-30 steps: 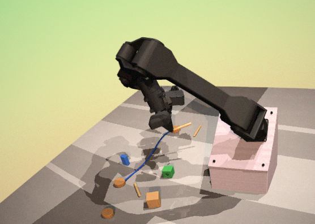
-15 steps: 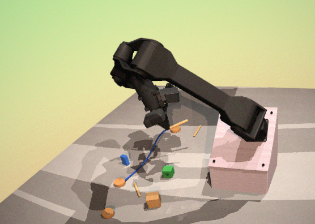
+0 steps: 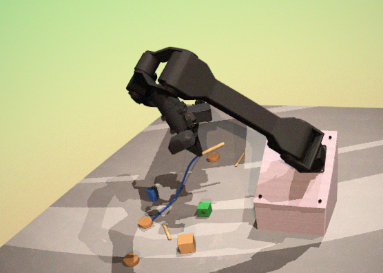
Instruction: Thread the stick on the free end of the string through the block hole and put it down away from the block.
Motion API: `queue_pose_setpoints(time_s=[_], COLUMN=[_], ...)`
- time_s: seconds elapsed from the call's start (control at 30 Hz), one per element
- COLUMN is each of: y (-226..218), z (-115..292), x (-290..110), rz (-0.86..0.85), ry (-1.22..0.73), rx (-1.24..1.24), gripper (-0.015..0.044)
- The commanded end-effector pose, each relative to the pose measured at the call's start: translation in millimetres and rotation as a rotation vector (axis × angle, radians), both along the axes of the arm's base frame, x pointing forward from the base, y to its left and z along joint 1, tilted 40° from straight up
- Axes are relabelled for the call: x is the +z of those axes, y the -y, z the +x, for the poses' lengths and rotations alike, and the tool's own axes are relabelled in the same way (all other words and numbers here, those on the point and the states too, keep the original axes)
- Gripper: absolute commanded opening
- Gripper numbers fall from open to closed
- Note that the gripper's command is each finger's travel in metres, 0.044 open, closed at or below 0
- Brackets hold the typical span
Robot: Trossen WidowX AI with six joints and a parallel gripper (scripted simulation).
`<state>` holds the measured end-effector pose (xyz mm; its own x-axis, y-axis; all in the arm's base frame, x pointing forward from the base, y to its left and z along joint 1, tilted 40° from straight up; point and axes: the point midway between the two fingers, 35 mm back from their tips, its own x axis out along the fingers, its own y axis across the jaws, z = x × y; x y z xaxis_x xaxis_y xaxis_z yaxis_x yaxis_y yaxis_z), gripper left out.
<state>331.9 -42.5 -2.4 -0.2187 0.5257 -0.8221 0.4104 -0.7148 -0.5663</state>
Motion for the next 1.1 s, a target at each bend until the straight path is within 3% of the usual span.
queue_pose_setpoints(time_s=[0.0,0.27,0.53,0.83,1.07], y=[1,5,6,10,11], z=[1,7,8,13,14], x=[0,-3,-3,-6,-6], rz=[0.000,0.021,0.024,0.047,0.051], ry=[-0.043,-0.268,-0.306,-0.553,-0.569], rx=[-0.046,-0.315,-0.360,-0.657,-0.675], gripper=[0.0000,0.0000,0.0000,0.0000,0.0000])
